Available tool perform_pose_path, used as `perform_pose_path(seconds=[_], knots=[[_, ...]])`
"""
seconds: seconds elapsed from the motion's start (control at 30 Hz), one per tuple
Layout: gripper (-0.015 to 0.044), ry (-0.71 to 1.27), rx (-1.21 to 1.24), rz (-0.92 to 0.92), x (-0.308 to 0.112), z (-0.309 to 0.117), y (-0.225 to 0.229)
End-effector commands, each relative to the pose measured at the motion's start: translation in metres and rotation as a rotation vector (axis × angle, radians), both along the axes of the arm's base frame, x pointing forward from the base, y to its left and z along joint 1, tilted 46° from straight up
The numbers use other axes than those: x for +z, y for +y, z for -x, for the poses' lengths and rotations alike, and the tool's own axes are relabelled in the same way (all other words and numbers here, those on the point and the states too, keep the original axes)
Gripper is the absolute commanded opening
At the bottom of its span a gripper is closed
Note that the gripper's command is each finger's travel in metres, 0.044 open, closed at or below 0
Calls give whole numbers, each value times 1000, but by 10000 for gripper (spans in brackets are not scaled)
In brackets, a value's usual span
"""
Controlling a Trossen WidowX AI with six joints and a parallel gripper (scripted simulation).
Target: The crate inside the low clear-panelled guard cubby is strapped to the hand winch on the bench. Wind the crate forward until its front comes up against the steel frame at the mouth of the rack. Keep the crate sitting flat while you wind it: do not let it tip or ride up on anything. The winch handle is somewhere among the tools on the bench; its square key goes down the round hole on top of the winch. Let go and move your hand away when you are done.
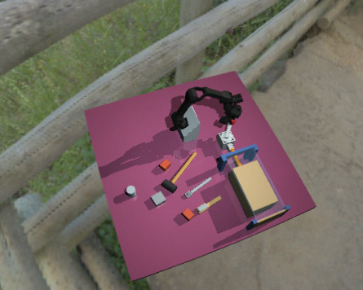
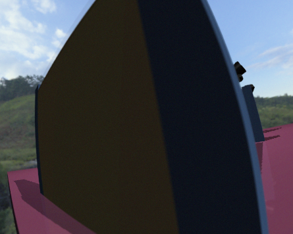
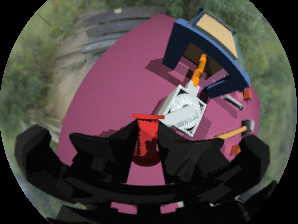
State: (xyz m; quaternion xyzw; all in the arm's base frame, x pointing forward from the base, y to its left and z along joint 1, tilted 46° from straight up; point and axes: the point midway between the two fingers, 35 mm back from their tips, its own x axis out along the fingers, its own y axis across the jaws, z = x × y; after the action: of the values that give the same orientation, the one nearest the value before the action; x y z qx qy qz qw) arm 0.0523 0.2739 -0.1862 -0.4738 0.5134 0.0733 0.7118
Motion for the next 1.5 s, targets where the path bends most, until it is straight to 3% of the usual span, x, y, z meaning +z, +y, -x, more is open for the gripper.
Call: perform_pose_path(seconds=[0.0,1.47], knots=[[0,14,0,27,3,7,-12],[0,15,0,32,37,13,-51]])
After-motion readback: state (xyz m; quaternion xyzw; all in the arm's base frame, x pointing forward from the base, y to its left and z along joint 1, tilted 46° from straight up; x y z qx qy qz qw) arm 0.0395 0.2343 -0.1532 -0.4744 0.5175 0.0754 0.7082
